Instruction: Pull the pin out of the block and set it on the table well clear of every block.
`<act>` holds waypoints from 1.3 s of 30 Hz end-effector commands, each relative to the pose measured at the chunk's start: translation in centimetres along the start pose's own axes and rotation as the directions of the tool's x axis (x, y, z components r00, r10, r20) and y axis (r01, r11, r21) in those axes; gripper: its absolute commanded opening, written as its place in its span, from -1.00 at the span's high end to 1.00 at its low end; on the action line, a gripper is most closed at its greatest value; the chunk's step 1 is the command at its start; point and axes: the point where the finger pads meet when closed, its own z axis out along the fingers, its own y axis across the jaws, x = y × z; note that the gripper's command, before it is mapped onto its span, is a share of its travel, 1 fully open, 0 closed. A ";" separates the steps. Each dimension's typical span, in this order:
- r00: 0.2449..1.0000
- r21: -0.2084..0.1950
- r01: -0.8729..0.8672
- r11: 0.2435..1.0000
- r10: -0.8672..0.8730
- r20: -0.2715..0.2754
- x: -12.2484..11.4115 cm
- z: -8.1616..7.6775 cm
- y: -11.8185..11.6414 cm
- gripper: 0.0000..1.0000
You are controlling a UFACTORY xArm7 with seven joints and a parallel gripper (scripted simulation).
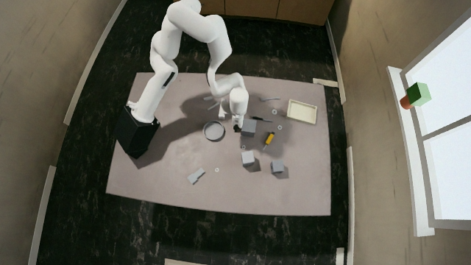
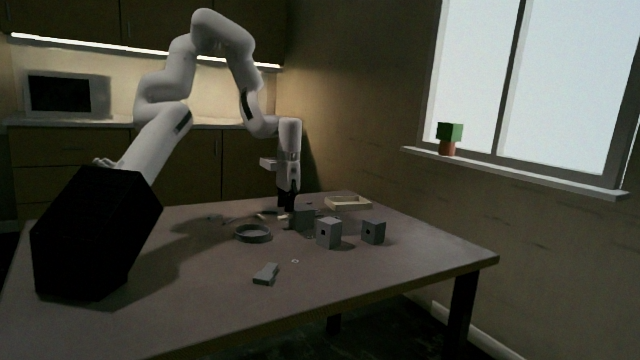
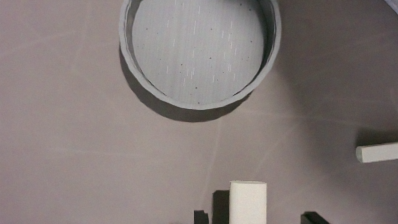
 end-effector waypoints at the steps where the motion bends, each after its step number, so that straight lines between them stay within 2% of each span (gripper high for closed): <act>1: 1.000 0.000 -0.001 1.000 0.001 0.003 -0.1 -0.1 -0.1 -0.11; 20: 1.000 -0.010 -0.019 1.000 0.019 0.012 -0.3 0.1 0.2 -0.11; 31: 1.000 -0.009 -0.013 1.000 0.013 0.010 -0.2 1.5 0.2 -0.11; 39: 1.000 -0.009 -0.013 1.000 0.013 0.010 -0.2 1.6 0.2 -0.11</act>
